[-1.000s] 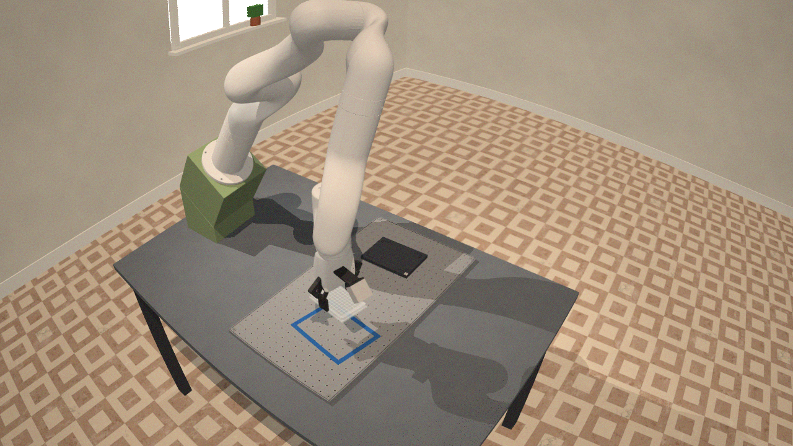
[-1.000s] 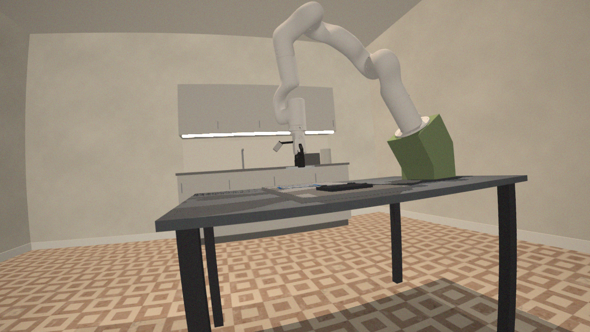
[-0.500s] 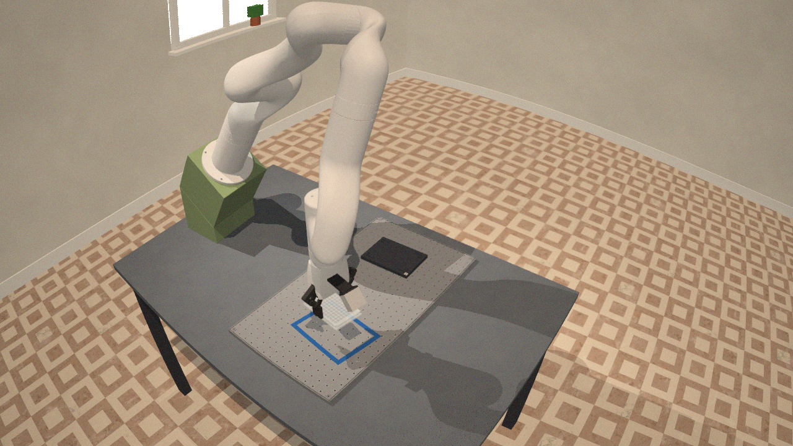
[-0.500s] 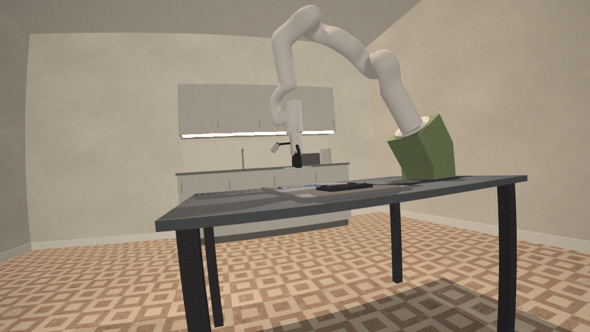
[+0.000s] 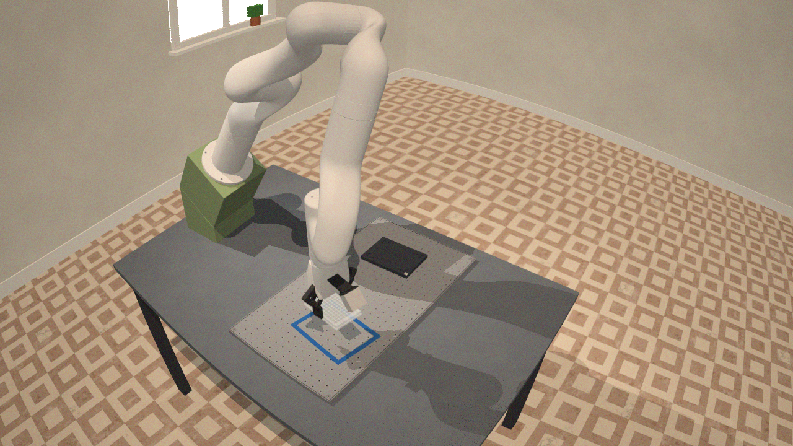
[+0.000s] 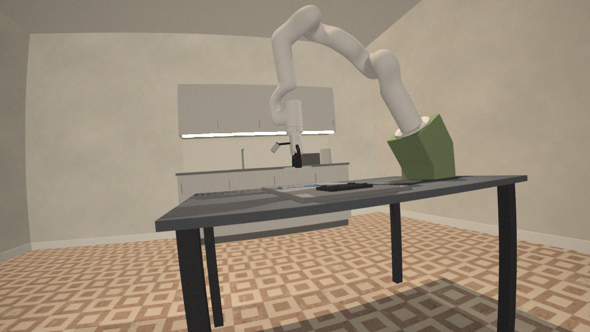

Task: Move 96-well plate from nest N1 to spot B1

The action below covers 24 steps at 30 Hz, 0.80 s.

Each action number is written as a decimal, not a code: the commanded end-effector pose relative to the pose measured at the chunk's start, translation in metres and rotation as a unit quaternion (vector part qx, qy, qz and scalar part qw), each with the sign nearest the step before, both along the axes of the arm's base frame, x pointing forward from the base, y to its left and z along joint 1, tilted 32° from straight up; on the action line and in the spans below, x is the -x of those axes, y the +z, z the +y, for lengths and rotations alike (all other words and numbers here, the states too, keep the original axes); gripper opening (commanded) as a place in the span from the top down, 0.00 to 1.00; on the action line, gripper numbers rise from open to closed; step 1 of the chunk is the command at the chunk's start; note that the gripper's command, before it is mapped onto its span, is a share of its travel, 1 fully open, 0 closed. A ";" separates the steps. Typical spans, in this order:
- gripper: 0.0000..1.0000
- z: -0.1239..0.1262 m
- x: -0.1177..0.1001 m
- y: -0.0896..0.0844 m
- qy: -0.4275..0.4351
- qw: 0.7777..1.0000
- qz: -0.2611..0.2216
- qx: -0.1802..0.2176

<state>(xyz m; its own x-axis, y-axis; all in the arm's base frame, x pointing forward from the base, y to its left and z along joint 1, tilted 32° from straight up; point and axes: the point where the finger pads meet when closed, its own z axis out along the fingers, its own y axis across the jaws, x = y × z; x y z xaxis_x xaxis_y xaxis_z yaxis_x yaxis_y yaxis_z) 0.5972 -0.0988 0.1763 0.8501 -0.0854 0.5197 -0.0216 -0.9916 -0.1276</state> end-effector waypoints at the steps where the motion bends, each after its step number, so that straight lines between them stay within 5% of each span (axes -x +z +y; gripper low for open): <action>1: 1.00 0.000 0.000 0.001 0.000 1.000 -0.001 0.000; 24: 1.00 0.002 -0.009 -0.013 0.000 1.000 -0.001 0.000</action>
